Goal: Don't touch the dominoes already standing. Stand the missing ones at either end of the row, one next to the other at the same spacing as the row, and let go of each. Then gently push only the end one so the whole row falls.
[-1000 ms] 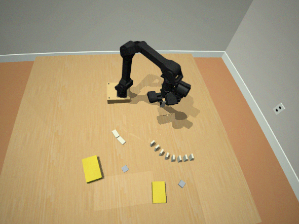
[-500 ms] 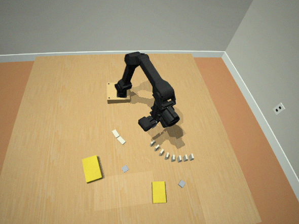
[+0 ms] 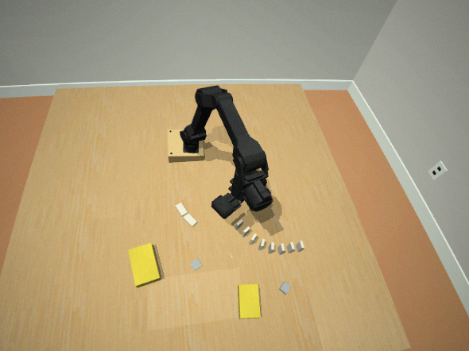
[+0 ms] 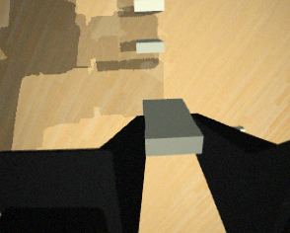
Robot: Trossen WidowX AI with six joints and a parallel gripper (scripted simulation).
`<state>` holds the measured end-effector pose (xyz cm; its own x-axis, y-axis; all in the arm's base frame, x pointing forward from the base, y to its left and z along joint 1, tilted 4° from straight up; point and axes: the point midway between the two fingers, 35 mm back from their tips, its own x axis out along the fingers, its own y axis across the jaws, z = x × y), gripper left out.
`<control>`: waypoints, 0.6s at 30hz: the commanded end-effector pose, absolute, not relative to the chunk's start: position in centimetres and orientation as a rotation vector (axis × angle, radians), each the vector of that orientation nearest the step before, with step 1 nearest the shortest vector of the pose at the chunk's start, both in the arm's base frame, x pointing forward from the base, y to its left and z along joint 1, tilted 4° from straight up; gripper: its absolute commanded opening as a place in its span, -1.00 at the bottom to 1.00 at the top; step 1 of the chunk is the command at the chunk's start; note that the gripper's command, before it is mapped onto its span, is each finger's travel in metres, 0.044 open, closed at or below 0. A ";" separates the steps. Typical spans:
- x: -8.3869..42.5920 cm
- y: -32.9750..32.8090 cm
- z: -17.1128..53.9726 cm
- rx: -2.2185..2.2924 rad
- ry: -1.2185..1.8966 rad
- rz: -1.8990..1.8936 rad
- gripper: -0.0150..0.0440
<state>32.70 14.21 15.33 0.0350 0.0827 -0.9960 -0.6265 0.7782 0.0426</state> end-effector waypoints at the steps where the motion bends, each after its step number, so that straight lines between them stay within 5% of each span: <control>1: 32.8 14.4 13.2 -0.473 1.456 0.583 -0.13; 18: 32.6 14.9 5.1 -0.473 1.457 0.584 -0.13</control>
